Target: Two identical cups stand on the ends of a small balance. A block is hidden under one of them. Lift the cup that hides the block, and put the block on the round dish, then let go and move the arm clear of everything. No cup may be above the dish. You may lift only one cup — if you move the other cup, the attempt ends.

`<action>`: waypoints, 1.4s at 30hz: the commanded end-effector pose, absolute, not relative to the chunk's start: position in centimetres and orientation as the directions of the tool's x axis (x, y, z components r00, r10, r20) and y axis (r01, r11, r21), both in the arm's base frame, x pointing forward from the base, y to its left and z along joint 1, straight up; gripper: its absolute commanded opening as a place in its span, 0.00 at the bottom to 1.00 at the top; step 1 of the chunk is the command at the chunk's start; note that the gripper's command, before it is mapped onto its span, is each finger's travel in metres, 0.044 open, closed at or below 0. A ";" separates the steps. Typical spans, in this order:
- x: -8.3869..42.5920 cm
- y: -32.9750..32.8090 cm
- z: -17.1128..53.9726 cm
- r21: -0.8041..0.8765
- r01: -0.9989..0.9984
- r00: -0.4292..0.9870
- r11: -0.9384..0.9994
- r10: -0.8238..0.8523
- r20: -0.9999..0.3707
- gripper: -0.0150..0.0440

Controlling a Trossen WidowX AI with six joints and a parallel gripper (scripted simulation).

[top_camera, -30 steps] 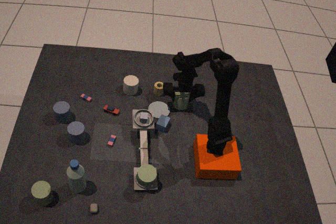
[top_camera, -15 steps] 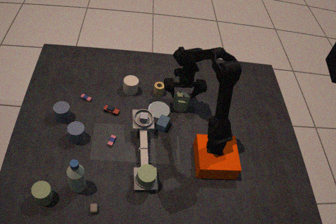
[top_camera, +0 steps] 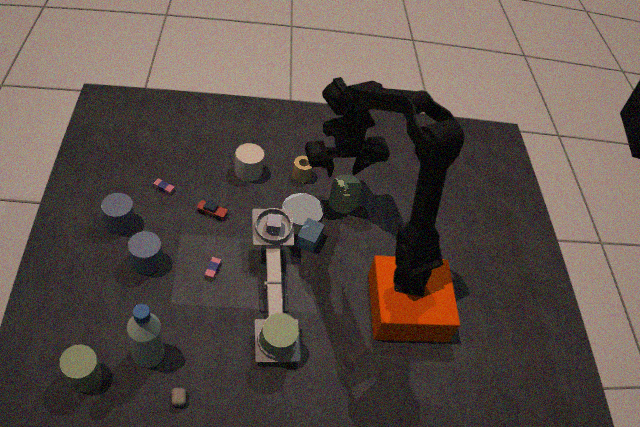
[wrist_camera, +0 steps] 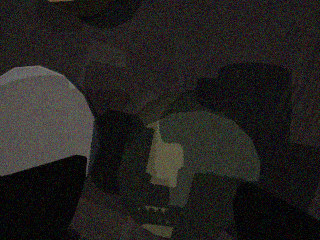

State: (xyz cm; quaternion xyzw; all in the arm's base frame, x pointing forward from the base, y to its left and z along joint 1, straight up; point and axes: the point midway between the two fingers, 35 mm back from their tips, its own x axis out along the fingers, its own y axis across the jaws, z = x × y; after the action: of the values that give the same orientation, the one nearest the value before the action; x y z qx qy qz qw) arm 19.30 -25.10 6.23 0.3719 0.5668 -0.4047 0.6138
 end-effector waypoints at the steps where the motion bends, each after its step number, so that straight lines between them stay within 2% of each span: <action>1: 20.1 -24.5 6.7 -0.016 0.863 0.032 0.505 -0.085 -0.996 0.69; 12: 22.4 -22.6 7.2 -0.035 0.614 0.038 0.788 -0.074 -0.997 0.69; 22: 24.4 -20.6 7.7 -0.048 0.312 0.042 0.949 -0.064 -0.997 0.69; 32: 26.1 -18.4 8.2 -0.055 -0.027 0.044 0.998 -0.054 -0.998 0.69; 42: 27.7 -16.2 8.6 -0.057 -0.364 0.045 0.930 -0.044 -0.998 0.69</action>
State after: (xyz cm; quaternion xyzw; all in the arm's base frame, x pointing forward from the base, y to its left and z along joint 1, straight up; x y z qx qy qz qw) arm 27.13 -17.07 8.60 -0.1084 0.6867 0.0667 0.7157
